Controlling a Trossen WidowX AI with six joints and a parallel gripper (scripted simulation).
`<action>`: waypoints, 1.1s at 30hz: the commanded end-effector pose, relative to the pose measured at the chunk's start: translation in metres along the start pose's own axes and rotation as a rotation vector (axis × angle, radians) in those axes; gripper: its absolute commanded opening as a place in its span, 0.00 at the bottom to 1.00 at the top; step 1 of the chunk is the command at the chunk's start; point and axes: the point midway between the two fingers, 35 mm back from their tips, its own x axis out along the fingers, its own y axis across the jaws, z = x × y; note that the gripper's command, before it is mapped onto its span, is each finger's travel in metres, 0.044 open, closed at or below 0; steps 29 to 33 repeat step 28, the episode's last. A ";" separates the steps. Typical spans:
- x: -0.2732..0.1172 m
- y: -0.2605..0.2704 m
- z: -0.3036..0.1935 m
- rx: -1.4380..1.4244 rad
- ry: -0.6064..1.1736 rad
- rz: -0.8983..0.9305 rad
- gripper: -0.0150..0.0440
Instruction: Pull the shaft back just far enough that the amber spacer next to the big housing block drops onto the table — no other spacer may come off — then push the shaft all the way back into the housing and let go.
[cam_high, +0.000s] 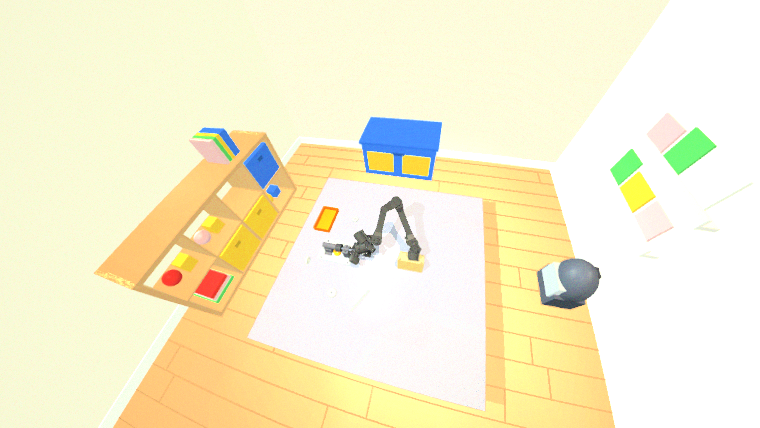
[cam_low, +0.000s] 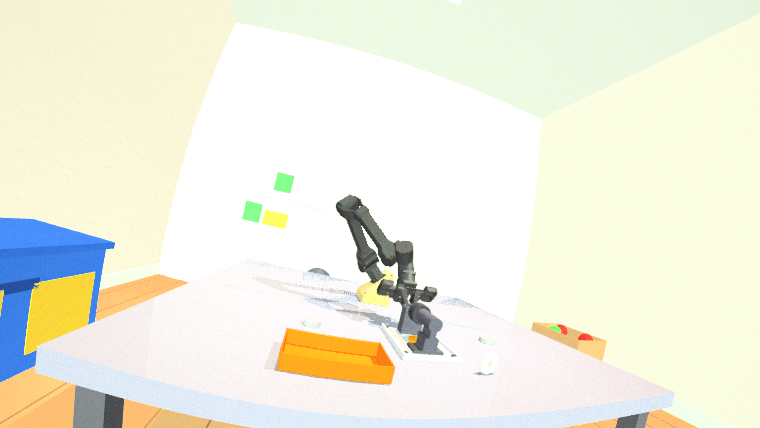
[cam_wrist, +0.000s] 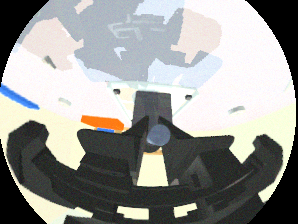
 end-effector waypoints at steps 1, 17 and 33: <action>0.001 0.001 -0.002 0.000 0.002 0.002 0.25; 0.003 0.001 -0.004 0.000 0.002 0.002 0.25; 0.001 0.000 -0.001 -0.002 -0.002 0.001 0.70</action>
